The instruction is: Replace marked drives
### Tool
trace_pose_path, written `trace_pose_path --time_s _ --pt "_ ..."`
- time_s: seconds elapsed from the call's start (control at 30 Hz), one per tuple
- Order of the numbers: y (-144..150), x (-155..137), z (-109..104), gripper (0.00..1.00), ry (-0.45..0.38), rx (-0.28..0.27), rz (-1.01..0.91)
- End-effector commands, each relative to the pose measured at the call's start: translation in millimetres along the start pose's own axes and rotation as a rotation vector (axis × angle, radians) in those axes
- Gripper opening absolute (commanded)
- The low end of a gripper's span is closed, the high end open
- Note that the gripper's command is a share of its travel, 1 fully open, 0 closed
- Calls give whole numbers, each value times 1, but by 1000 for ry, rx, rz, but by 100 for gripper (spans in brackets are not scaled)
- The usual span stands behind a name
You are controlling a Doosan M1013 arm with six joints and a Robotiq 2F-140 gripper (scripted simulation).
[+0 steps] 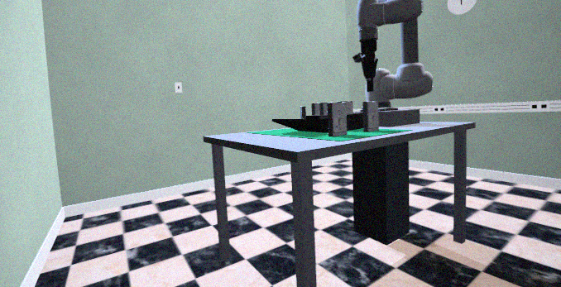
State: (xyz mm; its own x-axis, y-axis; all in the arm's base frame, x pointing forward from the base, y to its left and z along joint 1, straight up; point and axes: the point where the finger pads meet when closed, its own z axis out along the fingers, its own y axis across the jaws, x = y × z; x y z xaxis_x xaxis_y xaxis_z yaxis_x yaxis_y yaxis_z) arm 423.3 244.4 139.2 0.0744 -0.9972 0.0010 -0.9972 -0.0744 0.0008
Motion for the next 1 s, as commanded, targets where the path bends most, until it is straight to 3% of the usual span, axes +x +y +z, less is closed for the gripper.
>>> trace_pose_path --time_s 0.0,0.17,0.37,0.43,0.47,0.67,0.93,0.97 --pt "-3 4 0 10 -1 1 -7" --pt "-21 45 0 10 -1 1 -82" --pt "-49 150 0 10 -1 1 -284" --pt "-49 150 0 10 -1 1 -284" --pt "-56 190 0 10 -1 1 -327" --pt "-46 276 0 10 0 1 -597" --pt "-9 389 0 10 0 1 -865" --pt "-9 389 0 10 0 1 -865"
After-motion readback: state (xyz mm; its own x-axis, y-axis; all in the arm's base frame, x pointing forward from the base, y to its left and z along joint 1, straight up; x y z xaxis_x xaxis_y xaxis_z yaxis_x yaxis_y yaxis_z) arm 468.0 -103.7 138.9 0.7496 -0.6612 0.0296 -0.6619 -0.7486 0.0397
